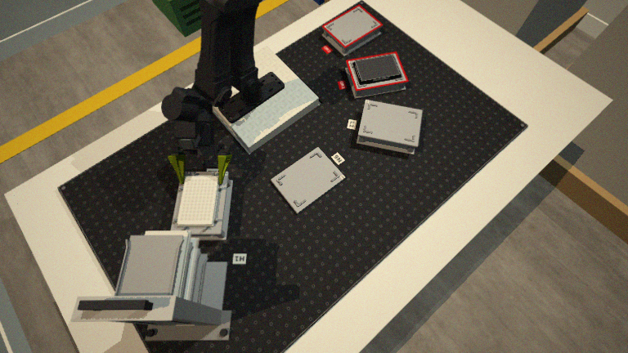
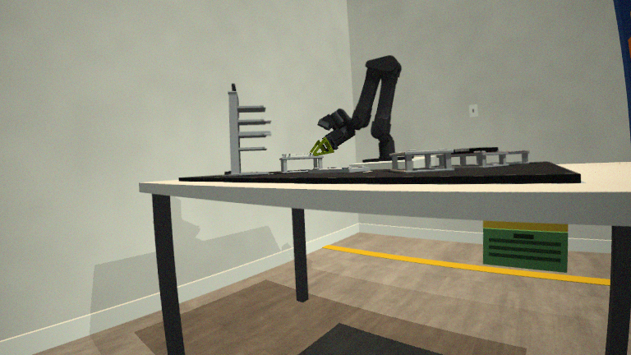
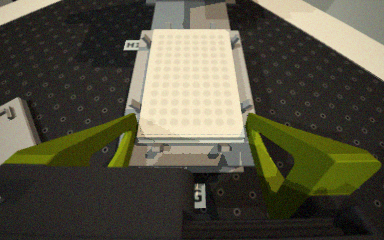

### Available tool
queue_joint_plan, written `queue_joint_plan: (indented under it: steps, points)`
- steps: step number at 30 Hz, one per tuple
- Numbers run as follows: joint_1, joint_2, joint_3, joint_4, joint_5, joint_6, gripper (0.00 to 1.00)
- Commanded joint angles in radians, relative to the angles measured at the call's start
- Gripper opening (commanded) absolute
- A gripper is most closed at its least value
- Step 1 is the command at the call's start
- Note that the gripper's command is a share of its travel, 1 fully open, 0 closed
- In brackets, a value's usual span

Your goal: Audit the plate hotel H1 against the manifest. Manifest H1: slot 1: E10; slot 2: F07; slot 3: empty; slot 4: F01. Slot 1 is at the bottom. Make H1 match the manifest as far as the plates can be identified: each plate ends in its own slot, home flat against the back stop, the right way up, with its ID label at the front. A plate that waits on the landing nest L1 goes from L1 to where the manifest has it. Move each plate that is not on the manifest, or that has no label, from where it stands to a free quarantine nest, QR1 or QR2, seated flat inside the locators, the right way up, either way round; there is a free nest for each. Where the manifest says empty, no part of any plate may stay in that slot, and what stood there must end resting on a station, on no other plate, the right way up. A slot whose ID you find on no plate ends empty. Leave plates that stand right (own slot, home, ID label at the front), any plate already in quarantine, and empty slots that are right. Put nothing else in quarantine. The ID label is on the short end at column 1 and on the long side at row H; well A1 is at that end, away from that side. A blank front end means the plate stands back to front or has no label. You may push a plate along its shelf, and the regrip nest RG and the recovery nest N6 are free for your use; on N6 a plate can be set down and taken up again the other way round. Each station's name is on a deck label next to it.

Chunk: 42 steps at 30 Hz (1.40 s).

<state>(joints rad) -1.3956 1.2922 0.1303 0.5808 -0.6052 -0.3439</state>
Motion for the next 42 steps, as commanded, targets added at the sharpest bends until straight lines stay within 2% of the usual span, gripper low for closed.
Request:
queue_joint_plan:
  steps: [1, 9, 19, 21, 36, 38, 42]
  points:
    - [-0.001, -0.001, 0.002, -0.001, -0.003, -0.001, 1.00]
    - [-0.001, -0.001, 0.002, -0.001, -0.003, -0.001, 1.00]
    - [-0.012, -0.136, 0.038, -0.176, -0.012, -0.009, 1.00]
    - [-0.012, -0.136, 0.038, -0.176, -0.012, -0.009, 1.00]
    - [-0.029, -0.286, 0.106, -0.401, -0.026, -0.020, 1.00]
    - [-0.029, -0.286, 0.106, -0.401, -0.026, -0.020, 1.00]
    - [-0.033, -0.317, 0.126, -0.454, -0.030, -0.024, 1.00]
